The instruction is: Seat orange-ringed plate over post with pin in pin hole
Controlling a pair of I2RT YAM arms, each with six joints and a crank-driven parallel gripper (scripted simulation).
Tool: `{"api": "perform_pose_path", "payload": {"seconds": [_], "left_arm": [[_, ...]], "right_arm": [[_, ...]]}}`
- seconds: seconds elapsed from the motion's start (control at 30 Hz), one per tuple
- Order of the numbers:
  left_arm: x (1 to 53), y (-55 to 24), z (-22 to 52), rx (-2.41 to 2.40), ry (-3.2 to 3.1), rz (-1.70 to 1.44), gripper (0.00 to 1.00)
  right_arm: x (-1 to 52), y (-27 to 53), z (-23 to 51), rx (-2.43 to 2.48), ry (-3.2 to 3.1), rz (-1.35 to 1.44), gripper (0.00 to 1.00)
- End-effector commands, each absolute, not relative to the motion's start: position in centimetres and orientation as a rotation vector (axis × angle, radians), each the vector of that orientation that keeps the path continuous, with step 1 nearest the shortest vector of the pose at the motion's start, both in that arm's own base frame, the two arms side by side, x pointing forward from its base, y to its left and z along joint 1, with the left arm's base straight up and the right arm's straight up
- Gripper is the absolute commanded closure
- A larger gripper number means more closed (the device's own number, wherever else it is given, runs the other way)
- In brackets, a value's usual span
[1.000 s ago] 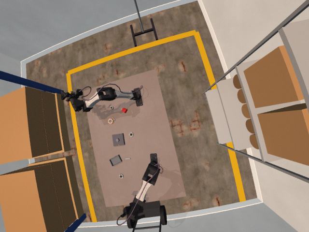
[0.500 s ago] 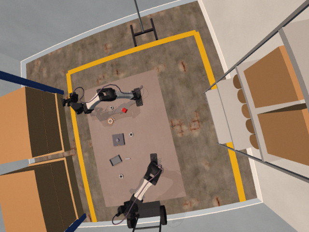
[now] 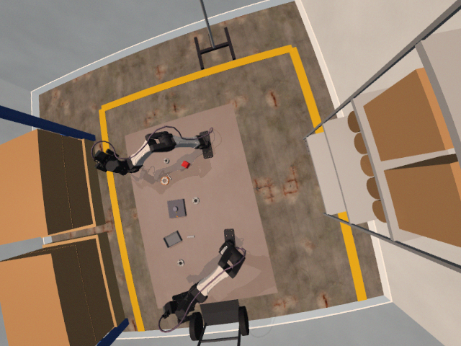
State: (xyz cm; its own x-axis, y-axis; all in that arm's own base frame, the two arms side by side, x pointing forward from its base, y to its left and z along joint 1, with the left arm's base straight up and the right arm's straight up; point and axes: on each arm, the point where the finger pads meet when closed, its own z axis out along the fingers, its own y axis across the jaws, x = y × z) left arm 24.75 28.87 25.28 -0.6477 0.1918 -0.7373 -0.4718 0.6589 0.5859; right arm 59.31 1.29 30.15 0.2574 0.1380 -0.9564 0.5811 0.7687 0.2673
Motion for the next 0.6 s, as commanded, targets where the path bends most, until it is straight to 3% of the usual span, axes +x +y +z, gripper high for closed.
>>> {"api": "perform_pose_path", "payload": {"seconds": [0.0, 0.27, 0.37, 0.4, 0.57], "left_arm": [[26.3, 27.7, 27.2, -0.232, 1.961, 0.968, 0.0], [29.3, 24.5, 28.4, -0.194, 1.887, 0.849, 0.0], [30.6, 23.2, 29.3, -0.181, 1.85, 0.798, 0.0], [31.1, 22.7, 28.8, -0.177, 1.857, 0.775, 0.0], [32.5, 20.8, 30.5, -0.161, 1.798, 0.712, 0.0]], "right_arm": [[59.6, 3.4, 29.7, 0.5, 1.464, -0.337, 0.14], [59.2, 6.6, 27.0, 0.25, 1.656, -0.342, 0.14], [58.8, 8.0, 24.6, 0.131, 1.752, -0.348, 0.14], [57.8, 8.1, 20.3, 0.087, 1.827, -0.375, 0.14], [57.5, 10.0, 22.0, -0.06, 1.878, -0.336, 0.14]]}}
